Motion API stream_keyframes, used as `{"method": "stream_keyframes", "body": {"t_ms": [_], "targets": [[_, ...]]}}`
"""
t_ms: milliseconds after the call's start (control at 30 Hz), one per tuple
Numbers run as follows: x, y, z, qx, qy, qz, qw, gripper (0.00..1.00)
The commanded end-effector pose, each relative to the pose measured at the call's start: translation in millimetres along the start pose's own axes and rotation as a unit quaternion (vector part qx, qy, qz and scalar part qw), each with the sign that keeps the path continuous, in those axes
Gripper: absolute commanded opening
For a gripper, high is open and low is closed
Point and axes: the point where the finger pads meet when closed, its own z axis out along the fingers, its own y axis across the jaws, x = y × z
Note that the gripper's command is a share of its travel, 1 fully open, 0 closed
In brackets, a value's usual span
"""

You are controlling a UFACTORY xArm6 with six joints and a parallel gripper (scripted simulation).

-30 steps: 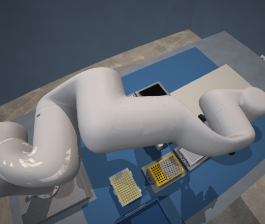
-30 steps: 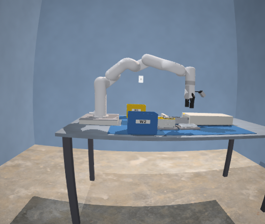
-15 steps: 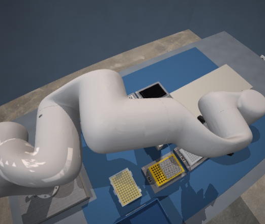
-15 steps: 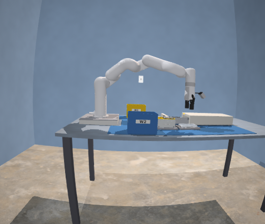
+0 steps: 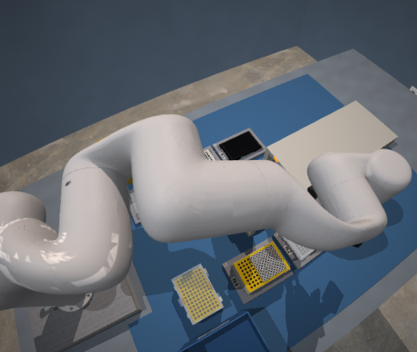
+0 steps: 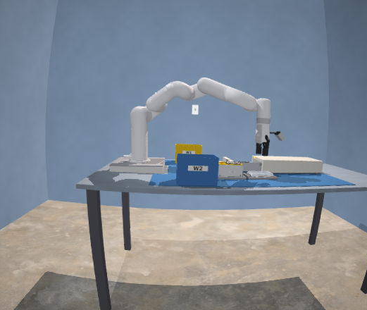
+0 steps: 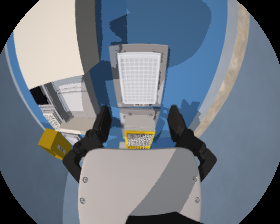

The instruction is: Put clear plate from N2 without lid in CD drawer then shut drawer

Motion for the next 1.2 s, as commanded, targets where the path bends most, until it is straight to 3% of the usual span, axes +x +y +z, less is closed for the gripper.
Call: {"method": "stream_keyframes", "body": {"t_ms": [0, 1167], "targets": [[1.4, 0.5, 4.8, -0.001, 0.003, 0.000, 1.000, 1.00], [1.6, 0.5, 56.5, -0.001, 0.003, 0.000, 1.000, 1.00]]}}
